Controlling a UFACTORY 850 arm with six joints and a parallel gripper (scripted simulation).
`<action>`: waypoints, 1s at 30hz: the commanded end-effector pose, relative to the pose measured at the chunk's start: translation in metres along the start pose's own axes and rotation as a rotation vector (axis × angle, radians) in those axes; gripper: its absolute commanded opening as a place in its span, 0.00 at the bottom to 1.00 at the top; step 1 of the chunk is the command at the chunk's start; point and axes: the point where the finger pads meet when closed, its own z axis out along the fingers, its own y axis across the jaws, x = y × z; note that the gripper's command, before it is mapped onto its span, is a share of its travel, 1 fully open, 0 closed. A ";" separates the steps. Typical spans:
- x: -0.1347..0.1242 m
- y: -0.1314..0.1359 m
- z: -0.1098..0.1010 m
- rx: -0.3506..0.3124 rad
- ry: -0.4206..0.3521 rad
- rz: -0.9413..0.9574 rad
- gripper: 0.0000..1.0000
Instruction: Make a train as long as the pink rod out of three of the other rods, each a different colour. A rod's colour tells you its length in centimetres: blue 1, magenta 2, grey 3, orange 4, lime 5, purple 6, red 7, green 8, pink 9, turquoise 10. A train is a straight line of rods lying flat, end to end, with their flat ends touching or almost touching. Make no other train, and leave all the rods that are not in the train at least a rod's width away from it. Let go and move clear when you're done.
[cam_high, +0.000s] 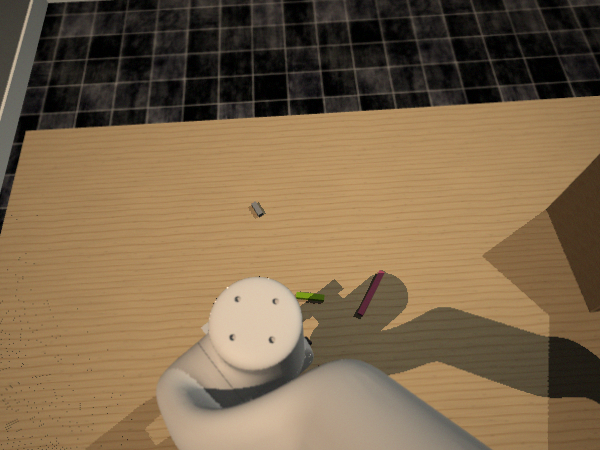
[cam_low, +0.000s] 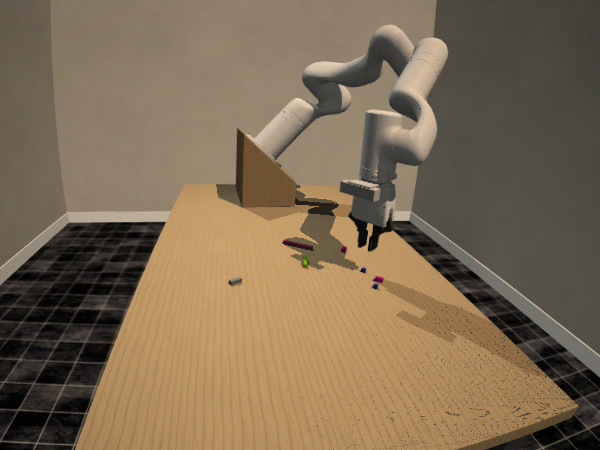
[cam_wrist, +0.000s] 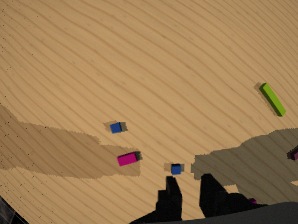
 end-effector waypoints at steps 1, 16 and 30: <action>0.000 -0.001 -0.001 0.002 0.001 -0.001 0.24; 0.000 -0.001 0.007 0.002 0.001 -0.001 0.24; 0.000 -0.001 0.024 0.002 0.001 -0.001 0.24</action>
